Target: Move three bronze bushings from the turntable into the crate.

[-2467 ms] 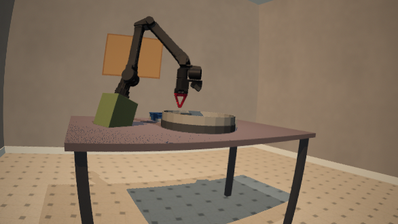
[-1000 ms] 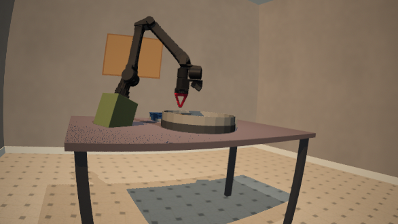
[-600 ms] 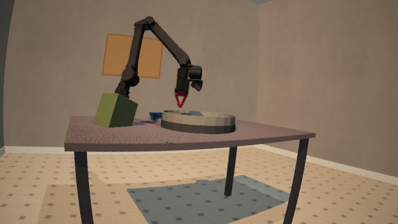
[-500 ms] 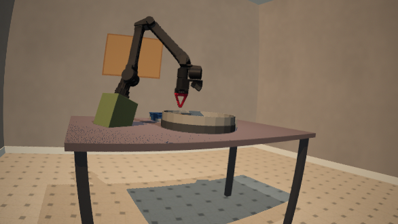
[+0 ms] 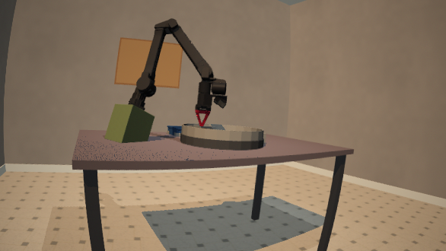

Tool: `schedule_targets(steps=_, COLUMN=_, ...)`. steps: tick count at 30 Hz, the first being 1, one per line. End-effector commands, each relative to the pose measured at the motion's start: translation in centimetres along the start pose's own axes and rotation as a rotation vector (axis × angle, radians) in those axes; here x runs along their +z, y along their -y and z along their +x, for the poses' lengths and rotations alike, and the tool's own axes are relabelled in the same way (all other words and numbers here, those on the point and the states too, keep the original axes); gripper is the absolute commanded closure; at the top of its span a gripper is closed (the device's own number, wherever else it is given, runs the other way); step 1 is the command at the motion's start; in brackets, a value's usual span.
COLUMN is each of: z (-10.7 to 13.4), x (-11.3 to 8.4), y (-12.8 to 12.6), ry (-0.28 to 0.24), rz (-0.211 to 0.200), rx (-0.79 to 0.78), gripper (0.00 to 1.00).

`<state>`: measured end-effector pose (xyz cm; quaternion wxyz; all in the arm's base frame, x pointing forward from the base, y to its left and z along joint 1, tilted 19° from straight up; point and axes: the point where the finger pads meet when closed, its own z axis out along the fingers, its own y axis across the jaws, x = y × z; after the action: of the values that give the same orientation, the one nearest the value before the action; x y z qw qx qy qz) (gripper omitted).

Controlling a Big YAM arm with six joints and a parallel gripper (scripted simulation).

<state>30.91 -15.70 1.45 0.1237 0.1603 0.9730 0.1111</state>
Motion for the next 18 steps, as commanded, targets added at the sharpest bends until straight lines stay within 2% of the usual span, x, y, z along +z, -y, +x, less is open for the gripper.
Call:
schedule_targets(steps=1, z=-1.58, x=-0.45, y=0.80, ry=0.037, rz=0.014, rx=0.021, gripper=0.87)
schedule_targets(steps=2, z=-1.58, x=-0.45, y=0.80, ry=0.037, rz=0.014, rx=0.021, gripper=0.87)
schedule_targets(steps=3, z=-2.11, x=-1.43, y=0.63, ry=0.066, rz=0.022, rx=0.011, gripper=0.87)
schedule_targets(steps=18, z=-1.92, x=-1.42, y=0.58, ry=0.059, rz=0.020, rx=0.014, gripper=0.87)
